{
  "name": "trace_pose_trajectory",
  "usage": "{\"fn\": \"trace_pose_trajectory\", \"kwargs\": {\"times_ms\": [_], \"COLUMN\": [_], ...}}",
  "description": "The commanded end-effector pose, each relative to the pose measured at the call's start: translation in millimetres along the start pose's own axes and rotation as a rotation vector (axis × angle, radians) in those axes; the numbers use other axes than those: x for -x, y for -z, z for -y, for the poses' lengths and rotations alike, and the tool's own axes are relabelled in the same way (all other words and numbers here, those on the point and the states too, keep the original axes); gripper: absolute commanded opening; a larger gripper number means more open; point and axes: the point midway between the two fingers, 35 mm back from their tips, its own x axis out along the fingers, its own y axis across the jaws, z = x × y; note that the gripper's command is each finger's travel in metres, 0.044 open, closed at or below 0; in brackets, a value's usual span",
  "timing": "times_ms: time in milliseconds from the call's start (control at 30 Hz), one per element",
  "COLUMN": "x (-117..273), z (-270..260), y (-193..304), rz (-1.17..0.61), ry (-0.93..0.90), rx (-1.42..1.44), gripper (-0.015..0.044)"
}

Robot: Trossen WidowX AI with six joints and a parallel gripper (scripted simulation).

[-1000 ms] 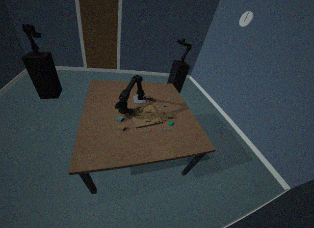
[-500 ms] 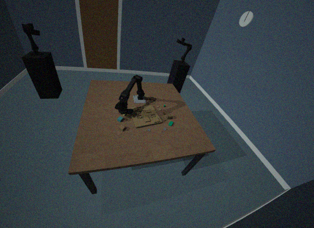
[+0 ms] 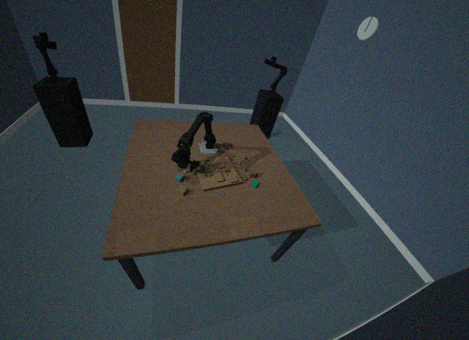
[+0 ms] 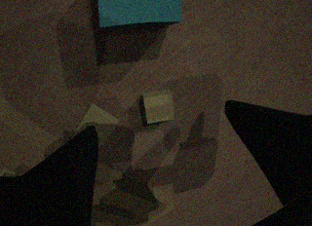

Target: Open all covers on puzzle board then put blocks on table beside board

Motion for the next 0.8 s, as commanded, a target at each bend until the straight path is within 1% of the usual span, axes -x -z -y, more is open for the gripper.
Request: {"fn": "trace_pose_trajectory", "kwargs": {"times_ms": [0,400,533,600,767], "x": [16,54,59,59,59], "z": [0,-1,-1,-5,-33], "y": [-2,1,1,1,4], "rz": [0.016,0.012,0.011,0.011,0.011], "ry": [-0.003,-0.004,-0.004,-0.004,-0.004], "rx": [0.003,0.004,0.004,0.061,0.474], "gripper": [0.044,0.044,0.044,0.0387,0.0256]}}
